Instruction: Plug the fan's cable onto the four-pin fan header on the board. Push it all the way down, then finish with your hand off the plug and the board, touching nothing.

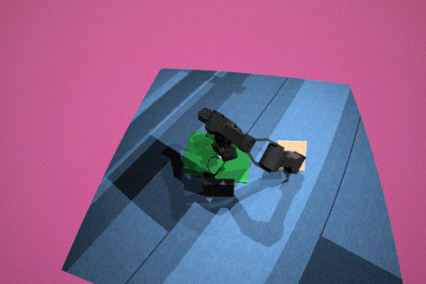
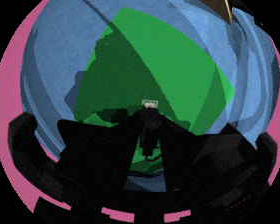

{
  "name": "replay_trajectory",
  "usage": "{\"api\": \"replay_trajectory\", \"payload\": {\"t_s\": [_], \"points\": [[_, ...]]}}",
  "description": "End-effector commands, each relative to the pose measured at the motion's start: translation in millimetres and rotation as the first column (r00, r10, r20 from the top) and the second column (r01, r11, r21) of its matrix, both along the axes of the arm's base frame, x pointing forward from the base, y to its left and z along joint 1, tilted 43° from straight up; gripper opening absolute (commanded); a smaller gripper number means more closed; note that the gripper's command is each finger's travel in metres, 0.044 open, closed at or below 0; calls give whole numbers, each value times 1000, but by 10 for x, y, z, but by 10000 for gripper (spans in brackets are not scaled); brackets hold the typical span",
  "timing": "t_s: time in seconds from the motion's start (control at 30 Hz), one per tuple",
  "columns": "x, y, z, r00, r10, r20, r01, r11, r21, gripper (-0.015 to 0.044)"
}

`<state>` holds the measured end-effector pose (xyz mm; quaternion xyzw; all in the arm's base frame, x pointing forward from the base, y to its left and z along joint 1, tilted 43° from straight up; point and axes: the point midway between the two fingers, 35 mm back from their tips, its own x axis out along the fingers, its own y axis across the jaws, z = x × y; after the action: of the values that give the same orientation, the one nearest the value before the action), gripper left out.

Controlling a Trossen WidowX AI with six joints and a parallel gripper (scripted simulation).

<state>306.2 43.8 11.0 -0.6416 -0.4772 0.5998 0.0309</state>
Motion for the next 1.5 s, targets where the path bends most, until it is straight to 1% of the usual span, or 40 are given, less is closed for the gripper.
{"api": "replay_trajectory", "payload": {"t_s": [0.0,0.7,1.47], "points": [[1,6,-7,1000,-4,-3,4,1000,4,0],[3,9,-9,1000,-2,-2,2,1000,4,0],[-22,103,-113,1000,-2,-2,2,1000,5,0]]}}
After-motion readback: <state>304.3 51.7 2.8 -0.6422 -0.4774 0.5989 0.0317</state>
